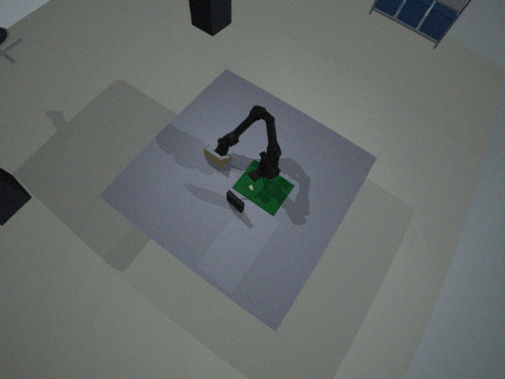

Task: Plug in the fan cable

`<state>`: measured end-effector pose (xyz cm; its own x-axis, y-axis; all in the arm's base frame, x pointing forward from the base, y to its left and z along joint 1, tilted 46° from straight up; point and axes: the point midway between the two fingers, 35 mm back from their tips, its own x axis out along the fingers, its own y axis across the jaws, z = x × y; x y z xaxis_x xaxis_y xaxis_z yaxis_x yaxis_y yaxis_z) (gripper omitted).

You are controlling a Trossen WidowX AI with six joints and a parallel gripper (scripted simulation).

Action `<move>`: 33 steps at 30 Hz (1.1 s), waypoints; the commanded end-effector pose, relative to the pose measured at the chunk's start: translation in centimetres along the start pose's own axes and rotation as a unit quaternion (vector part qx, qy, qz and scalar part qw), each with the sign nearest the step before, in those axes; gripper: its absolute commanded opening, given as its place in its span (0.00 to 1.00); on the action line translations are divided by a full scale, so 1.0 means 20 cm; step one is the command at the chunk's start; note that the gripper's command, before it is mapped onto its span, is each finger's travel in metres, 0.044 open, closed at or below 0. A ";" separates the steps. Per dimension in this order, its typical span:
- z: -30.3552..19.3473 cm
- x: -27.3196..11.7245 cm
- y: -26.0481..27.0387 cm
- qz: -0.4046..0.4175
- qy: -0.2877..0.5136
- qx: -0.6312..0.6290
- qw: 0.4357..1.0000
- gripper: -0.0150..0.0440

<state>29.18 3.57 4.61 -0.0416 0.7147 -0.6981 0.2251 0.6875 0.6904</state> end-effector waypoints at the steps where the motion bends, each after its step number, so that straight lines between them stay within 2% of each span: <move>1: 0.00 -0.09 0.00 -0.002 -0.006 -0.003 1.000 0.25; 5: 0.02 -0.09 -0.04 -0.002 -0.007 0.008 1.000 0.25; 14: 0.07 -0.08 -0.47 -0.003 -0.007 0.144 0.990 0.25; 33: 0.04 -0.09 -0.48 -0.003 -0.007 0.148 0.989 0.25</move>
<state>28.02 -4.40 -0.98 -0.0283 0.7116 -0.7020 0.5046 0.6164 0.6045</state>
